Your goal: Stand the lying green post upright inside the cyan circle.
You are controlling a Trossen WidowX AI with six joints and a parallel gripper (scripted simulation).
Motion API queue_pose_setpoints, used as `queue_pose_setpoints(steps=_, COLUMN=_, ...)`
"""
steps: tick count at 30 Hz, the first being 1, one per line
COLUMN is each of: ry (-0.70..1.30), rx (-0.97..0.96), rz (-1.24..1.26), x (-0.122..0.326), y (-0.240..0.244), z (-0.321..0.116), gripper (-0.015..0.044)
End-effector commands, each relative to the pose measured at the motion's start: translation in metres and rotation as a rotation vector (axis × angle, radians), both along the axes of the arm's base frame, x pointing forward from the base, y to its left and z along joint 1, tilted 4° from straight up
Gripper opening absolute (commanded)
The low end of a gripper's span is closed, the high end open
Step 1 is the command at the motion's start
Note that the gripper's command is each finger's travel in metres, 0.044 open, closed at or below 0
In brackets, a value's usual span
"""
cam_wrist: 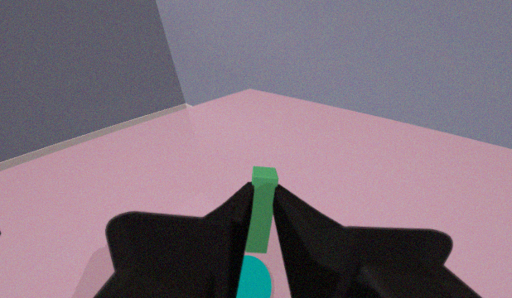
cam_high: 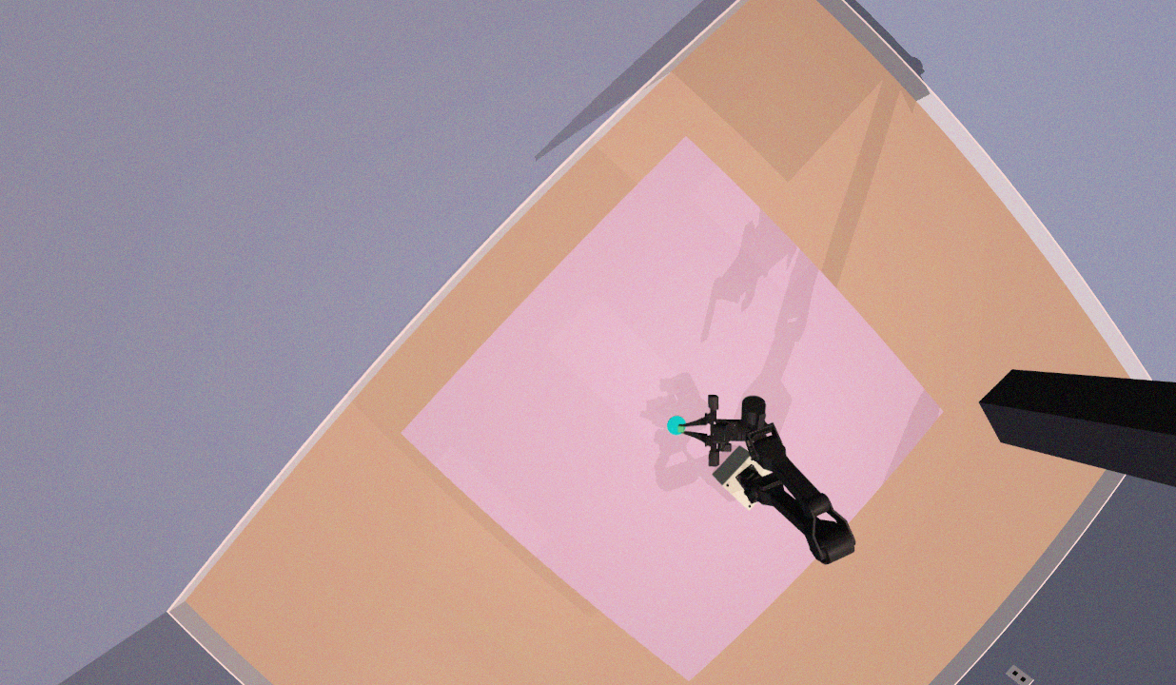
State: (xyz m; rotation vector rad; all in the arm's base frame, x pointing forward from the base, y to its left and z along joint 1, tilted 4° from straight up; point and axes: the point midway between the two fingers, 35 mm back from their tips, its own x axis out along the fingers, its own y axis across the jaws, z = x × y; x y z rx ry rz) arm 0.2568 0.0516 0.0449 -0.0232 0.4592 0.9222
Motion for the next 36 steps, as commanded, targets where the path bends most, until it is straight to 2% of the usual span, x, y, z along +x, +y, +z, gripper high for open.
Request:
queue_pose_setpoints(steps=1, ry=-0.026, rx=0.014, rz=0.004, x=-0.003, y=0.000, z=0.002, gripper=0.0023)
queue_pose_setpoints(steps=36, ry=-0.240, rx=0.120, rz=0.012, x=-0.030, y=-0.005, z=0.018, gripper=0.0023)
